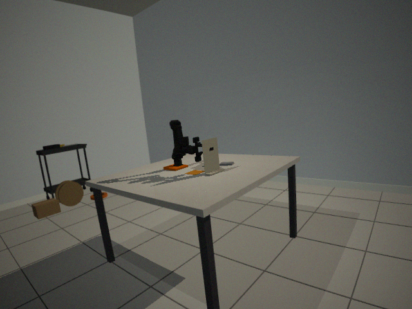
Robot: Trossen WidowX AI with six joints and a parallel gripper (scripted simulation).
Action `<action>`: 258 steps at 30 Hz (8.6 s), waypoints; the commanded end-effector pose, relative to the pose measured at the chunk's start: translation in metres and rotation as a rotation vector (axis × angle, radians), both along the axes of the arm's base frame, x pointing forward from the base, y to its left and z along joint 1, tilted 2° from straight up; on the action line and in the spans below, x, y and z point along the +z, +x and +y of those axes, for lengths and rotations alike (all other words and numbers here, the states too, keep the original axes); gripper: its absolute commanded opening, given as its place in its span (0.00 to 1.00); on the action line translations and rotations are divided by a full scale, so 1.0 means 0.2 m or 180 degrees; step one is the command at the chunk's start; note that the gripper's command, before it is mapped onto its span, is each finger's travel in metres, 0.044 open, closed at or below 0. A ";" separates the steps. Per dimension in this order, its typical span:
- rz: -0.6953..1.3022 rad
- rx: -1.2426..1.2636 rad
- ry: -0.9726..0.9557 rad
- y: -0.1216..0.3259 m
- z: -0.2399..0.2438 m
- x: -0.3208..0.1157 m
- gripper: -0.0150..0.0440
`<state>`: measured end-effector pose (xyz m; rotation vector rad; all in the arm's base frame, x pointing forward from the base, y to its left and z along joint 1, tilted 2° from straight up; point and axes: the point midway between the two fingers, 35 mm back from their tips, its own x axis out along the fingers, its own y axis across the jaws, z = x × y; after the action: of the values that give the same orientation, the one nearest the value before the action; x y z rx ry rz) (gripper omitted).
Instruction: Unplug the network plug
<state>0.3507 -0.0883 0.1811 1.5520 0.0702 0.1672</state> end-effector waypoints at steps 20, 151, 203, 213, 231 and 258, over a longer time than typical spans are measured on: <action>0.0006 -0.0004 -0.0003 0.08 0.00 -0.01 0.28; 0.0017 -0.0006 -0.0014 -0.29 0.01 0.14 0.25; 0.2177 -0.1242 0.0647 -0.30 -0.12 -0.23 0.25; 0.2944 -0.1575 0.0495 -0.40 -0.12 -0.36 0.25; 0.3060 -0.1618 0.0465 -0.41 -0.13 -0.46 0.25; 0.3064 -0.1611 0.0479 -0.41 -0.12 -0.67 0.25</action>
<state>0.2717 -0.1145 0.0541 1.6266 0.4069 -0.9885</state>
